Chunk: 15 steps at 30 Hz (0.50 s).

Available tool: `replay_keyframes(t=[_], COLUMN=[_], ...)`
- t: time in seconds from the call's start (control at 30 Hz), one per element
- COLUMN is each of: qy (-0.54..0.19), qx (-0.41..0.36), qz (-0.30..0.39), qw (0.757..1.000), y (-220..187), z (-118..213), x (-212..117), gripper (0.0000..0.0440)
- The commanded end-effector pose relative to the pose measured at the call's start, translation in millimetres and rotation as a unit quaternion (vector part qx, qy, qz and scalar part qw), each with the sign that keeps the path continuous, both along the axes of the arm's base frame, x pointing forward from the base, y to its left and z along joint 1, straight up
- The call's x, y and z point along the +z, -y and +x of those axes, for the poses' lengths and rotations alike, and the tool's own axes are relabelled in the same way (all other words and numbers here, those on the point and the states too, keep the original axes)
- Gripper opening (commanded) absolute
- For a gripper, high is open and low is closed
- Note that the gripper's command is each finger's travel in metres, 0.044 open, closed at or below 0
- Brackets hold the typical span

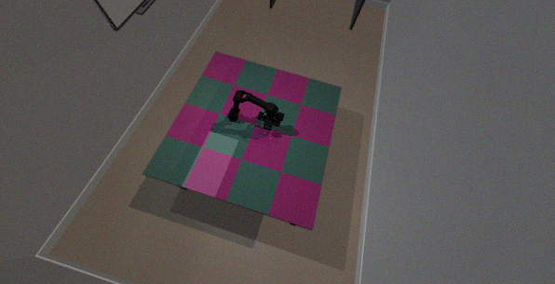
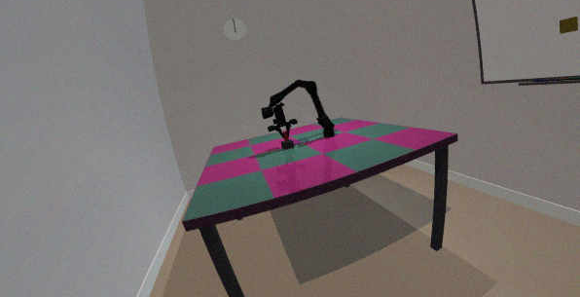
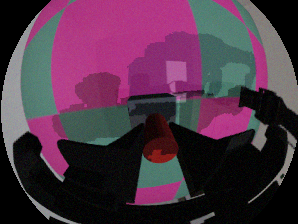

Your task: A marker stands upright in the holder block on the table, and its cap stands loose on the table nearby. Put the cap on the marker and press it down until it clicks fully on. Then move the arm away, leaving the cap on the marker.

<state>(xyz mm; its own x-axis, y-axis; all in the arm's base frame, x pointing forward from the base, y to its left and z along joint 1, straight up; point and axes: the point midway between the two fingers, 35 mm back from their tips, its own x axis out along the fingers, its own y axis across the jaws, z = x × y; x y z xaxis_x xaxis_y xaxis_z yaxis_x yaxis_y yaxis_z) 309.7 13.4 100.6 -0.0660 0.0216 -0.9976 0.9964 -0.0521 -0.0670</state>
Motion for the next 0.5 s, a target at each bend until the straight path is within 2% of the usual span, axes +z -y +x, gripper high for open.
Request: replay_keyframes(t=[0.0, 0.3, 0.47], qy=[-0.031, -0.046, -0.041], qx=[0.007, 0.013, 0.017], qz=[-0.009, -0.002, 0.002], qw=[0.999, 0.999, 0.999], y=[3.8, 2.2, 1.4], z=[-11.6, -22.4, -24.7], x=[-14.0, -14.4, -13.9], gripper=[0.0138, 0.0225, 0.0337])
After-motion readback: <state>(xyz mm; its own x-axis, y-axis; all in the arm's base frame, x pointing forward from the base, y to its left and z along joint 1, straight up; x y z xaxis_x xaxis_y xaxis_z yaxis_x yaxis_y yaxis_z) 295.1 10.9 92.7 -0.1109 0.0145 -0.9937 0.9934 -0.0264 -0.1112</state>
